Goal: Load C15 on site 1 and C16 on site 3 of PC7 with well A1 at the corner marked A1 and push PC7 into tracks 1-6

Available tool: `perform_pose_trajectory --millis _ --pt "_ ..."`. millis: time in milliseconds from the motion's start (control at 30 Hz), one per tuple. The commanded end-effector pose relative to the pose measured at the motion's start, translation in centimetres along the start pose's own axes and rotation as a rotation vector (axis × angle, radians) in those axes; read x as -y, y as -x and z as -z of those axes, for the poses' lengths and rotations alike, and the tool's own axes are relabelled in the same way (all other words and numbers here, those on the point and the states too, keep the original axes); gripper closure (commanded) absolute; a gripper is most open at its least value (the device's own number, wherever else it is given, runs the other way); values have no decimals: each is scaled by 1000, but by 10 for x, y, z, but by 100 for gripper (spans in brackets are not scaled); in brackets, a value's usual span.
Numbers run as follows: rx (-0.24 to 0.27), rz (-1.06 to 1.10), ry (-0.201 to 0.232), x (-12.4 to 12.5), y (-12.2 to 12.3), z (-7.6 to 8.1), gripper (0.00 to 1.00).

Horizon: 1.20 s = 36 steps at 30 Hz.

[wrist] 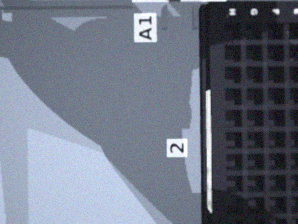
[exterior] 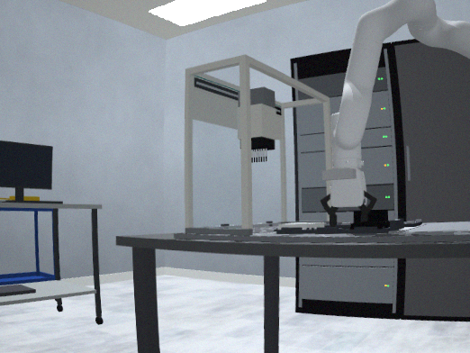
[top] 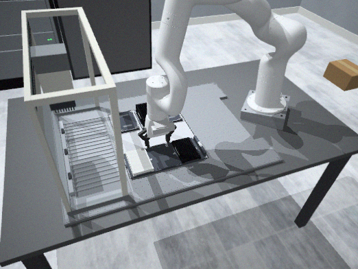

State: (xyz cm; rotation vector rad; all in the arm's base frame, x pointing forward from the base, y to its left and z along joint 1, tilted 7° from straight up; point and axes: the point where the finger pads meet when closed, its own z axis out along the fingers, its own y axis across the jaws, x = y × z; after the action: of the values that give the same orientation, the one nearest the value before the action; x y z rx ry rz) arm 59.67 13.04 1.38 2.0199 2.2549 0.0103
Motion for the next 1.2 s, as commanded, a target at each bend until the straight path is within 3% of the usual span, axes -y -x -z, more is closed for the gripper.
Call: perform_pose_trajectory --millis 0,1167 --pt "0 0 2 -1 -2 1 0" --pt "0 0 2 -1 -10 1 0"
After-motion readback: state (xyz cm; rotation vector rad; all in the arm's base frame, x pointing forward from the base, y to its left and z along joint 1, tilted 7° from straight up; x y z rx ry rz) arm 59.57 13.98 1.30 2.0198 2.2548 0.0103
